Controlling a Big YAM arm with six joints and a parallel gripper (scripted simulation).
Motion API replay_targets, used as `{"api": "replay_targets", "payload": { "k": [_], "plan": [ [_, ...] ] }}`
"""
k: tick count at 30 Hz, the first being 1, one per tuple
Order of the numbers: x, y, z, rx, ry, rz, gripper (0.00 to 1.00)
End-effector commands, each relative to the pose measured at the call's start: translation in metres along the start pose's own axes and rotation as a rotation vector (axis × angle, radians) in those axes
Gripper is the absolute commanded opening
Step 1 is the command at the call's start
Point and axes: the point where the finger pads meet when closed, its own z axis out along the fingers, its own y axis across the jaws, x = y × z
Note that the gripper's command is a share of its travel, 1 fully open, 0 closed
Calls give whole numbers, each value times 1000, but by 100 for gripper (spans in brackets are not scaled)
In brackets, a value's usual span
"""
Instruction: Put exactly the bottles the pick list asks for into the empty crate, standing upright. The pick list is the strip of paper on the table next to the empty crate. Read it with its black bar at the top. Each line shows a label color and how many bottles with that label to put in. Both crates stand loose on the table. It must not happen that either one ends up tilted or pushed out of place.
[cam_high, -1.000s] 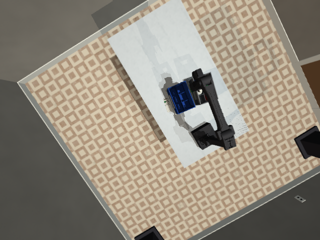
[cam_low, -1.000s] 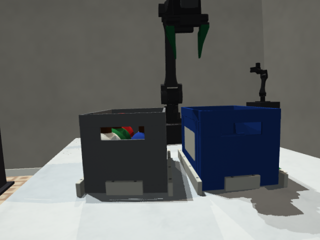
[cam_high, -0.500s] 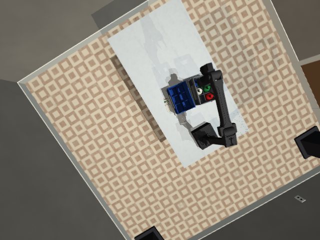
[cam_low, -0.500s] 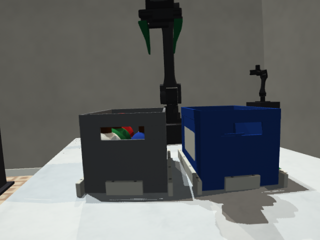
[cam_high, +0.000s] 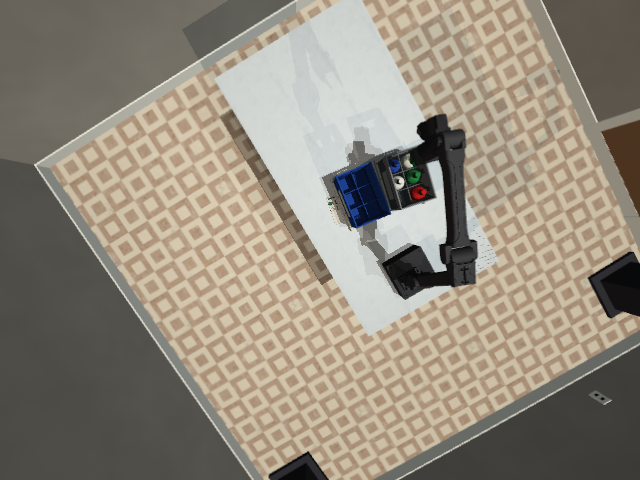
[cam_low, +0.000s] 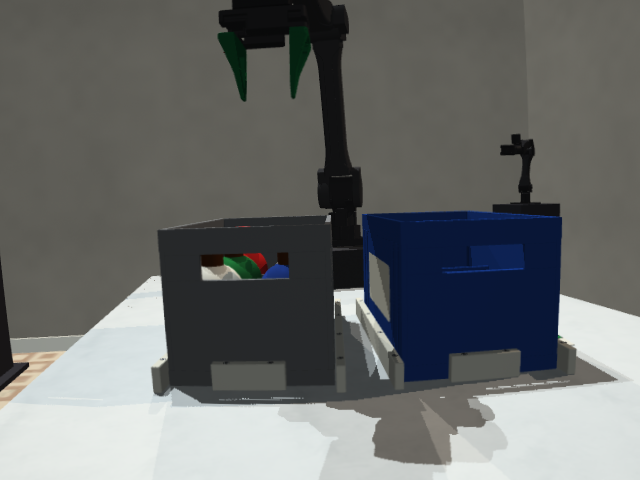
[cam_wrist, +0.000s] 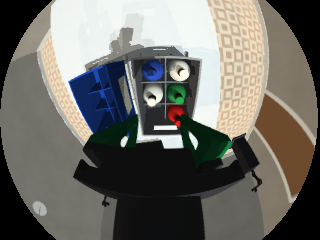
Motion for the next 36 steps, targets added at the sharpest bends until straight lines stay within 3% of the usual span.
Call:
{"api": "replay_targets", "payload": {
  "k": [1,6,9,36],
  "plan": [
    [-15,-20,-22,6,-39,-23,61],
    [-17,-30,-23,7,-39,-23,61],
    [-16,-16,-36,11,-62,-46,61],
    [-19,-26,-35,15,-79,-31,61]
  ]
}}
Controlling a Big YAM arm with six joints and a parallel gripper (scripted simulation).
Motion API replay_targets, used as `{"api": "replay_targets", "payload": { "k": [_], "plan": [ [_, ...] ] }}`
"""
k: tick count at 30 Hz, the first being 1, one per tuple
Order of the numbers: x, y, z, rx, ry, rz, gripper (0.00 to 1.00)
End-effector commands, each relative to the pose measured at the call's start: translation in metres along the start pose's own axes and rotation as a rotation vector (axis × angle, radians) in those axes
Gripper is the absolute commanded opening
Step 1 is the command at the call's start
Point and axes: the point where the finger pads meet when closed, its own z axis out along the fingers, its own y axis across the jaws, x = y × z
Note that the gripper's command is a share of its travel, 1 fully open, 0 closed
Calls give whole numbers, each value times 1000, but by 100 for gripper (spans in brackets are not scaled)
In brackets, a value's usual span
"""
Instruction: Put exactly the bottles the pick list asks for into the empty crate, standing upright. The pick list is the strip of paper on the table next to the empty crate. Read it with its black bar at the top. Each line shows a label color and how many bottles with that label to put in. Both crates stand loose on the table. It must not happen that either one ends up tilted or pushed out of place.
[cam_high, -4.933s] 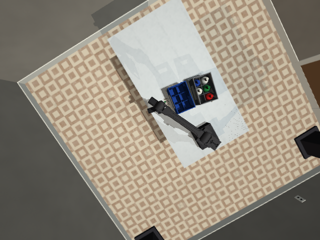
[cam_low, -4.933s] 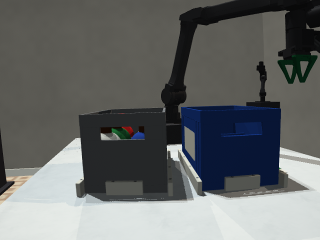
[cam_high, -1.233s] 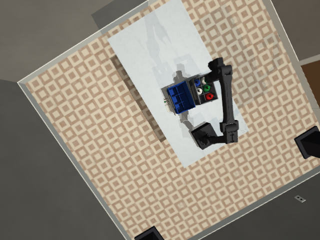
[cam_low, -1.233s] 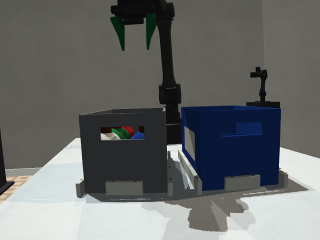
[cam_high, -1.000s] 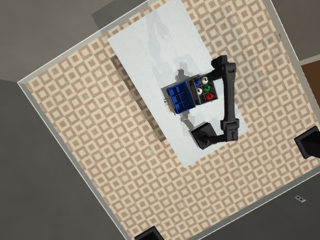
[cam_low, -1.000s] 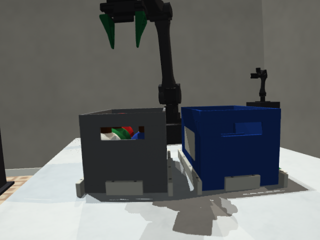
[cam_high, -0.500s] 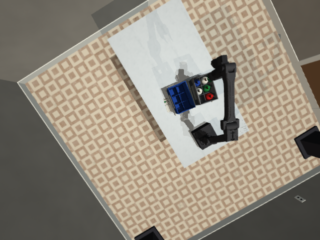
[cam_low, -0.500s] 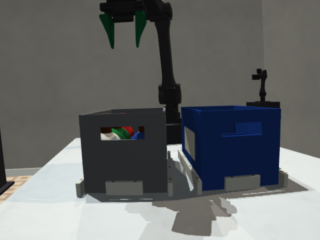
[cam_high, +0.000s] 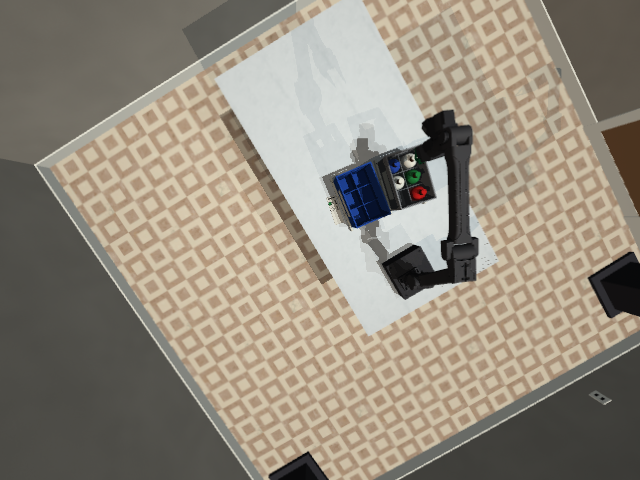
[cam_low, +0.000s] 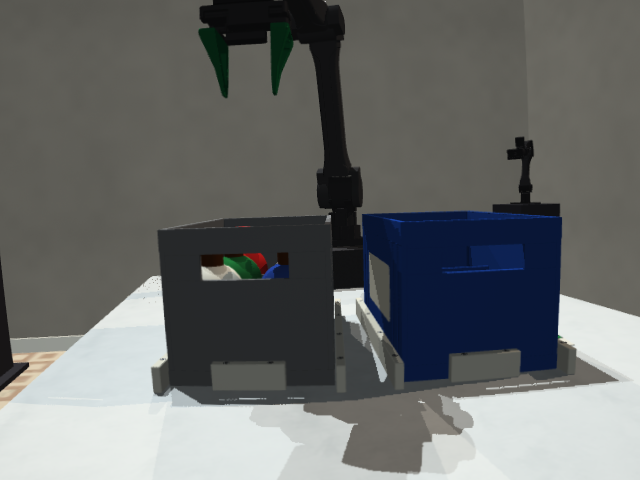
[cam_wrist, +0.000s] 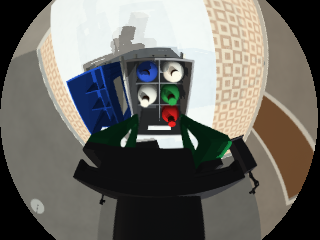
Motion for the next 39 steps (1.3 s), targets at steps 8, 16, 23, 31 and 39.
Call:
{"api": "replay_targets", "payload": {
  "k": [8,16,23,31,39],
  "plan": [
    [-7,-2,-18,9,-45,-3,61],
    [-7,-2,-17,9,-45,-3,61],
    [-7,-3,-16,9,-45,-3,61],
    [-7,-3,-16,9,-45,-3,61],
    [-7,-3,-15,9,-45,-3,61]
  ]
}}
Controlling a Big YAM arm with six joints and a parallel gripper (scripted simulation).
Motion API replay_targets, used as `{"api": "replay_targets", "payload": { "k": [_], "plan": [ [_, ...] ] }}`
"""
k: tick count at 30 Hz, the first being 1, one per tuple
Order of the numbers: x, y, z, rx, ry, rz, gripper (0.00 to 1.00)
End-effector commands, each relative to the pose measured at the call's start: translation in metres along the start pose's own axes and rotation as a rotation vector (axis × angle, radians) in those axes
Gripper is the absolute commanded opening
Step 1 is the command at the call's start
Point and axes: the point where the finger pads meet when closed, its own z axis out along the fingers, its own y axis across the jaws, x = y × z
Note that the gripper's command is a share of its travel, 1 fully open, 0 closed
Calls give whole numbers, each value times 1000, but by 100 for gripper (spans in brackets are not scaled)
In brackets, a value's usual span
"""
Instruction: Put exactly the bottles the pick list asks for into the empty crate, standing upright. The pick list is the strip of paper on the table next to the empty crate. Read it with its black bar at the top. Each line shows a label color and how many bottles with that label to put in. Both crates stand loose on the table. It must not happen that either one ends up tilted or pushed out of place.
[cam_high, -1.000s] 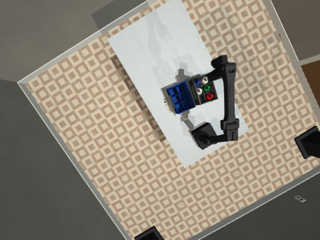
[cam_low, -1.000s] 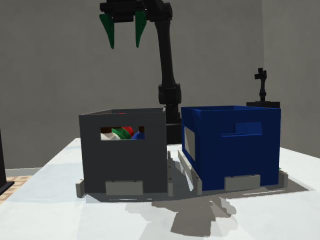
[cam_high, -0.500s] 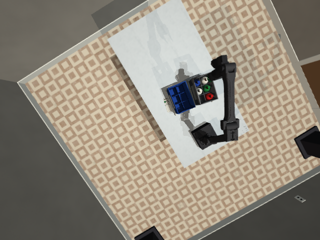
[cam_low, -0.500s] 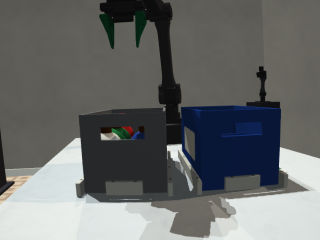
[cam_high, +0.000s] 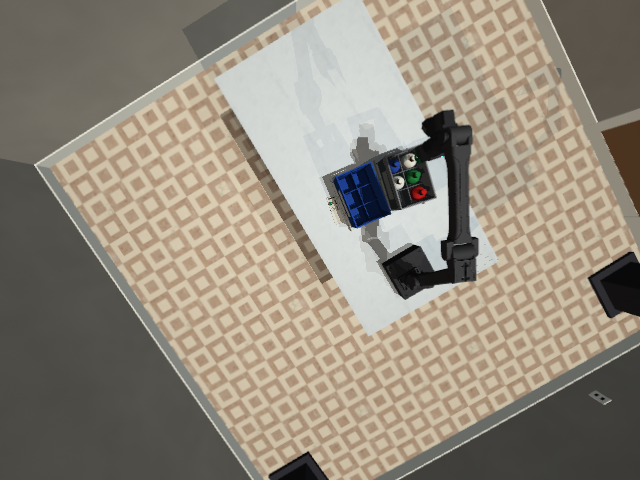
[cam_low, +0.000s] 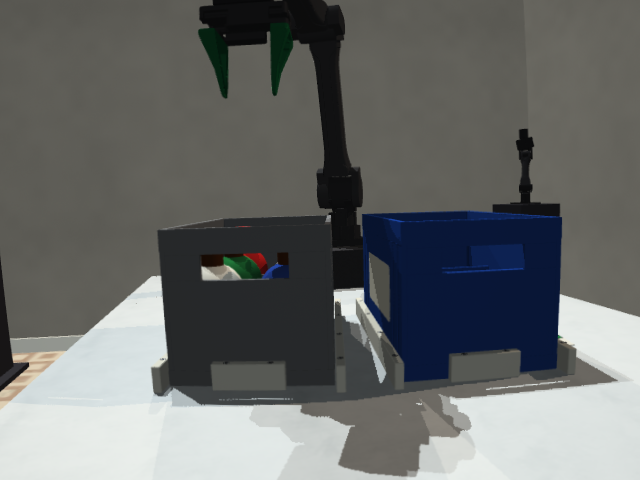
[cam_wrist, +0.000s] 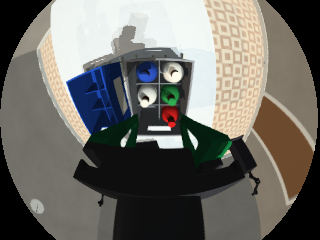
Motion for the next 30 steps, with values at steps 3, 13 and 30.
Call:
{"api": "replay_targets", "payload": {
  "k": [3,13,30],
  "plan": [
    [-6,-3,-16,8,-42,-2,61],
    [-6,-3,-16,8,-42,-2,61],
    [27,-27,29,12,-31,-338,61]
  ]
}}
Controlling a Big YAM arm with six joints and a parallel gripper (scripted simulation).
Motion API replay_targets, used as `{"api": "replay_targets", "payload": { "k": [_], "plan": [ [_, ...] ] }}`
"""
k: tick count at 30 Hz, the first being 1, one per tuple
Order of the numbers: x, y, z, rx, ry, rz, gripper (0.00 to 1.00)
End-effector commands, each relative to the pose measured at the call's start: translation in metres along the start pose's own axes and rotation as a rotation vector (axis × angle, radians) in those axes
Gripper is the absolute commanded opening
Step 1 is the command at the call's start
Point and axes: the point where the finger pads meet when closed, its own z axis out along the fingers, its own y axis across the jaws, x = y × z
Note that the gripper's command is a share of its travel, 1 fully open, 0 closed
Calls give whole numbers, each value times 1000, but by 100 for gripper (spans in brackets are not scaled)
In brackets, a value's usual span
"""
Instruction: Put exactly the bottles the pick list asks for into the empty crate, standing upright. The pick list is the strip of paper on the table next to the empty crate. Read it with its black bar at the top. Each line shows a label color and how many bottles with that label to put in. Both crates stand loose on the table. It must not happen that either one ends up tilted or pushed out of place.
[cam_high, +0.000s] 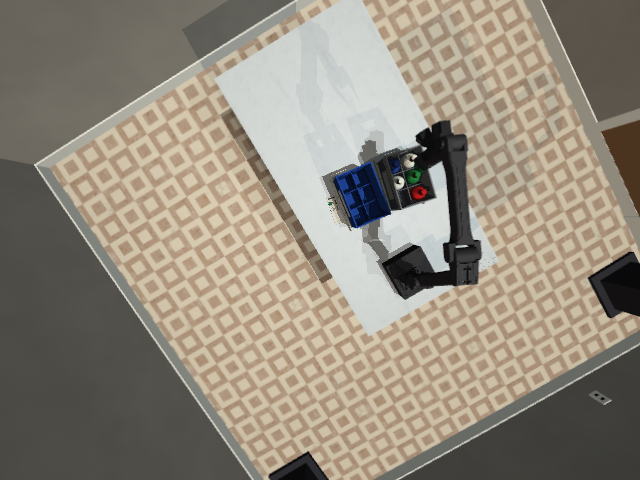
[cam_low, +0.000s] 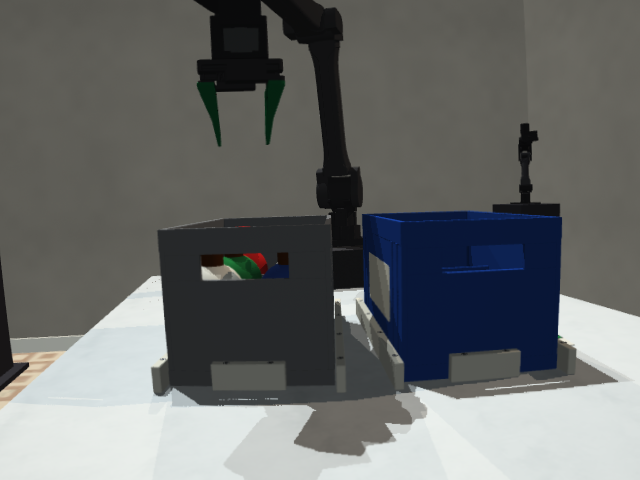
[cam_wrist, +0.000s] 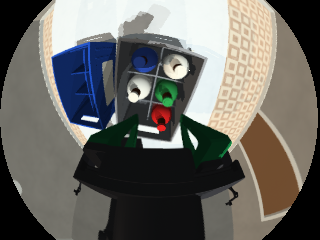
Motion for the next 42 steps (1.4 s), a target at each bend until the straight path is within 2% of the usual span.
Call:
{"api": "replay_targets", "payload": {
  "k": [1,7,9,17,21,22,29,31,34,39,42],
  "plan": [
    [8,-13,-23,36,-71,-142,61],
    [23,-20,3,32,-45,-282,61],
    [23,-20,3,32,-45,-282,61],
    [41,-30,33,40,-45,-499,61],
    [41,-30,32,61,-74,-566,61],
    [26,-40,6,89,-97,-551,61],
    [21,-32,4,106,-117,-581,61],
    [22,-30,5,101,-111,-583,61],
    [25,-28,25,73,-84,-585,61],
    [32,-22,37,54,-66,-588,61],
    [29,-23,31,64,-75,-589,61]
  ]
}}
